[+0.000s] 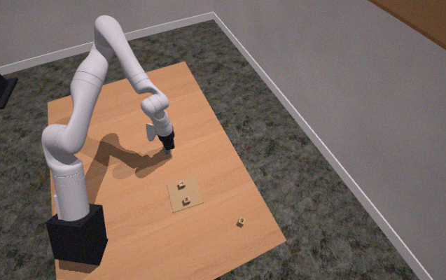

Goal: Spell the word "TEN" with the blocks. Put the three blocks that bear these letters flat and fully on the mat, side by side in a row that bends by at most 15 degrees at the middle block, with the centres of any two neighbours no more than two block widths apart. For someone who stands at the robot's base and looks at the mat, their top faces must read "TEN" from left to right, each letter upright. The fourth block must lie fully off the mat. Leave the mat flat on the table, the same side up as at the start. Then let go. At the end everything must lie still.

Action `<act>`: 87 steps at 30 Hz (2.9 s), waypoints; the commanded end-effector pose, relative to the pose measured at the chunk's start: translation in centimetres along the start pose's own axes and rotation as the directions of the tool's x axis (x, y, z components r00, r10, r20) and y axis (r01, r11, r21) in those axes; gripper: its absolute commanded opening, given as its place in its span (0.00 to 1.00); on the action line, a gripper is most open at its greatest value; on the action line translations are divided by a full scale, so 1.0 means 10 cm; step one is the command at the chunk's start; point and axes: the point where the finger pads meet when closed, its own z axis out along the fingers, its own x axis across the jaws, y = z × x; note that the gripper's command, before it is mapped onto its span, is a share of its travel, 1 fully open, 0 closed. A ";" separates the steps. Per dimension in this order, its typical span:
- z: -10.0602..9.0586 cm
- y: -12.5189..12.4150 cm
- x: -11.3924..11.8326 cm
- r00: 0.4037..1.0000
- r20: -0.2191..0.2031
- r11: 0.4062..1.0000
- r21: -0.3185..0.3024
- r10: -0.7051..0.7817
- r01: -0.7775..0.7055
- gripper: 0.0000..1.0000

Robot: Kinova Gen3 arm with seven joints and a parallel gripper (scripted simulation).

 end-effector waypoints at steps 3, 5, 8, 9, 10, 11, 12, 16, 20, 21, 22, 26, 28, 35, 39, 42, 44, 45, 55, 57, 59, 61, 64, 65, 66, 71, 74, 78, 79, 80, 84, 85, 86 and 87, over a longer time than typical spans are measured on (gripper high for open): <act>0.00 0.00 0.00 1.000 -0.001 1.000 -0.001 0.000 0.000 0.49; -0.01 0.00 0.00 1.000 -0.001 1.000 -0.001 0.000 0.000 0.49; -0.01 0.00 0.00 1.000 -0.001 1.000 -0.001 0.000 0.000 0.49; -0.01 0.00 0.00 1.000 -0.001 1.000 -0.001 0.000 0.000 0.49; -0.01 0.00 0.00 1.000 -0.001 1.000 -0.001 0.000 0.000 0.49; -0.02 0.00 0.00 1.000 -0.001 1.000 -0.001 0.000 0.000 0.49; -0.02 0.00 0.00 1.000 -0.001 1.000 -0.001 0.000 0.000 0.49; -0.06 0.00 0.00 1.000 -0.001 1.000 -0.001 0.000 0.000 0.49; -0.12 0.00 0.00 1.000 -0.001 1.000 -0.001 0.000 0.000 0.49; -0.14 0.00 0.00 1.000 -0.001 1.000 -0.001 0.000 0.000 0.49; -0.16 0.00 0.00 1.000 -0.001 1.000 -0.001 0.000 0.000 0.49; -0.22 0.00 0.00 1.000 -0.001 1.000 -0.001 0.000 0.000 0.49; -0.25 0.00 0.00 1.000 -0.001 1.000 -0.001 0.000 0.000 0.49; -0.44 0.00 0.00 1.000 -0.001 1.000 -0.001 0.000 0.000 0.49; -0.57 0.00 0.00 1.000 -0.001 1.000 -0.001 0.000 0.000 0.49; -0.66 0.00 0.00 1.000 -0.001 1.000 -0.001 0.000 0.000 0.49; -0.66 0.00 0.00 1.000 -0.001 1.000 -0.001 0.000 0.000 0.49; -0.69 0.00 0.00 1.000 -0.001 1.000 -0.001 0.000 0.000 0.49; -0.93 0.00 0.00 1.000 -0.001 1.000 -0.001 0.000 0.000 0.49; -0.96 0.00 0.00 1.000 -0.001 1.000 -0.001 0.000 0.000 0.49; -0.98 0.00 0.00 1.000 -0.001 1.000 -0.001 0.000 0.000 0.49; -0.98 0.00 0.00 1.000 -0.001 1.000 -0.001 0.000 0.000 0.49; -1.00 0.00 0.00 1.000 -0.001 1.000 -0.001 0.000 0.000 0.49; -1.00 0.00 0.00 1.000 -0.001 1.000 -0.001 0.000 0.000 0.49; -1.00 0.00 0.00 1.000 -0.001 1.000 -0.001 0.000 0.000 0.49; -1.00 0.00 0.00 1.000 -0.001 1.000 -0.001 0.000 0.000 0.49; -1.00 0.00 0.00 1.000 -0.001 1.000 -0.001 0.000 0.000 0.49; -1.00 0.00 0.00 1.000 -0.001 1.000 -0.001 0.001 -0.001 0.49; -1.00 0.01 -0.01 1.000 0.000 1.000 -0.001 0.005 -0.005 0.49; -1.00 0.01 -0.02 1.000 0.000 1.000 0.000 0.014 -0.014 0.49; -0.98 0.10 -0.21 0.990 0.008 0.990 0.007 0.139 -0.139 0.49; -0.97 0.13 -0.29 0.981 0.011 0.981 0.010 0.194 -0.194 0.49; -0.96 0.16 -0.35 0.972 0.013 0.972 0.011 0.233 -0.233 0.49; -0.96 0.18 -0.41 0.963 0.015 0.963 0.013 0.267 -0.268 0.49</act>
